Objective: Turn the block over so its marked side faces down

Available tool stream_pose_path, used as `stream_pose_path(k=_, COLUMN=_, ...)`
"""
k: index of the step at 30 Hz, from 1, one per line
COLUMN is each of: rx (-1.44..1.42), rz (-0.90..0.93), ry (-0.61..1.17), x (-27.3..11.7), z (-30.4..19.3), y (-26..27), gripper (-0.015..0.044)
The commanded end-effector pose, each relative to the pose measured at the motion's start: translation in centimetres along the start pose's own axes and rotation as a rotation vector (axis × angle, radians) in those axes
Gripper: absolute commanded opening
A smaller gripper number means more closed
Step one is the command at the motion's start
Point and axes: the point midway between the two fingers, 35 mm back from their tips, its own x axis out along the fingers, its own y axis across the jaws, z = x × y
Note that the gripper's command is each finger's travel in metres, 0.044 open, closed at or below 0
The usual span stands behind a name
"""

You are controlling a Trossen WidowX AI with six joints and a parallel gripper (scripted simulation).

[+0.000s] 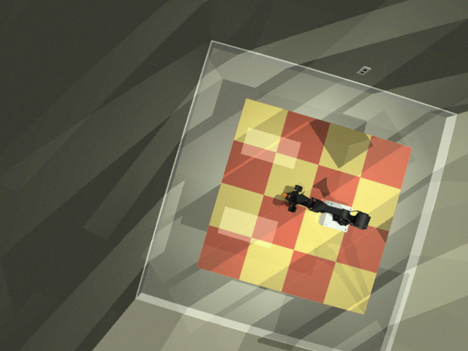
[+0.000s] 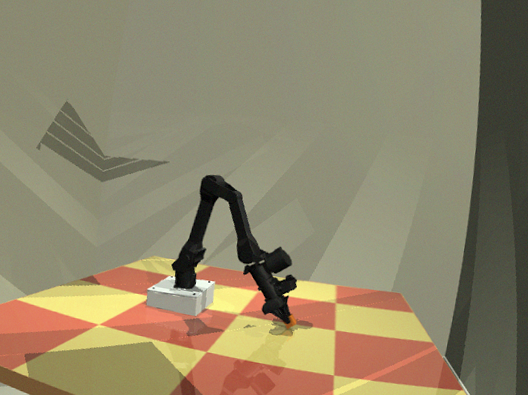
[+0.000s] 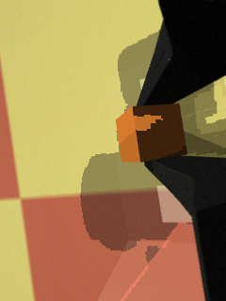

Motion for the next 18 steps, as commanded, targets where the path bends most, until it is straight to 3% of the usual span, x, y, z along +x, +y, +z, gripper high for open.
stream_pose_path(k=1, rx=-0.002, rz=0.006, ry=-0.049, x=0.5, z=-0.4, y=0.1, gripper=0.0)
stream_pose_path(k=18, rx=-0.005, rz=0.006, ry=-0.286, x=0.7, z=-1.5, y=0.1, gripper=0.0)
